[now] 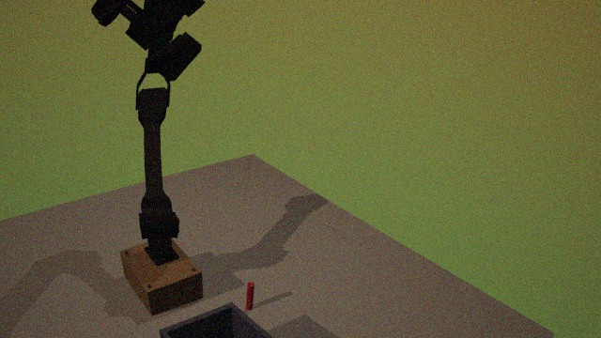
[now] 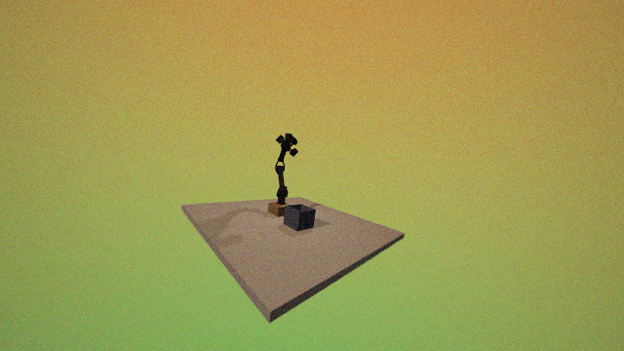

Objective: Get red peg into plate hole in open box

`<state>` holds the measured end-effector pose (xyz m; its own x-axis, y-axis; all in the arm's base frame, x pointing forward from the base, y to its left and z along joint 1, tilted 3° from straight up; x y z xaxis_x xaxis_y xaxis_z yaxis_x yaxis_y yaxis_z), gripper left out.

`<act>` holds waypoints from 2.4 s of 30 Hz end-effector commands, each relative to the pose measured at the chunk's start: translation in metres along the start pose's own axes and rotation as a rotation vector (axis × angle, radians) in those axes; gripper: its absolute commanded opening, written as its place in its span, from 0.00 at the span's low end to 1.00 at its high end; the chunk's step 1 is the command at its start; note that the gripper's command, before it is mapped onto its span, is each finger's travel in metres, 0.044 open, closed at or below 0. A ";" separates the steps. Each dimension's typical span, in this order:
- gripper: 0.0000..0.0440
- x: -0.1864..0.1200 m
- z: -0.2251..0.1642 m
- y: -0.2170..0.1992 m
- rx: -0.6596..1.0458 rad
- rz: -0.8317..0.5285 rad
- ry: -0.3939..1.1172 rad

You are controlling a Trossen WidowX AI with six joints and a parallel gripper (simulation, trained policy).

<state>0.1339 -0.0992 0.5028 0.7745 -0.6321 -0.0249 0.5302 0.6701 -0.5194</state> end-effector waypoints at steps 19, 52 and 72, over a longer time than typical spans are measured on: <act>1.00 0.022 -0.036 0.124 0.380 0.495 0.264; 1.00 -0.033 -0.108 0.263 0.694 0.710 1.067; 1.00 -0.075 -0.164 0.312 0.748 0.413 1.538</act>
<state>0.1902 0.0885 0.2148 0.1833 0.1480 -0.9719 0.7286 0.6432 0.2354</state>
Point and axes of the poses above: the point midway between the two fingers, 35 mm back from their tips, its own x axis out along the fingers, its own y axis across the jaws, z = x × y, the point moved 1 cm from there along -x, back along the fingers, and after that the axes turned 6 degrees about x, right-handed, at the moved point
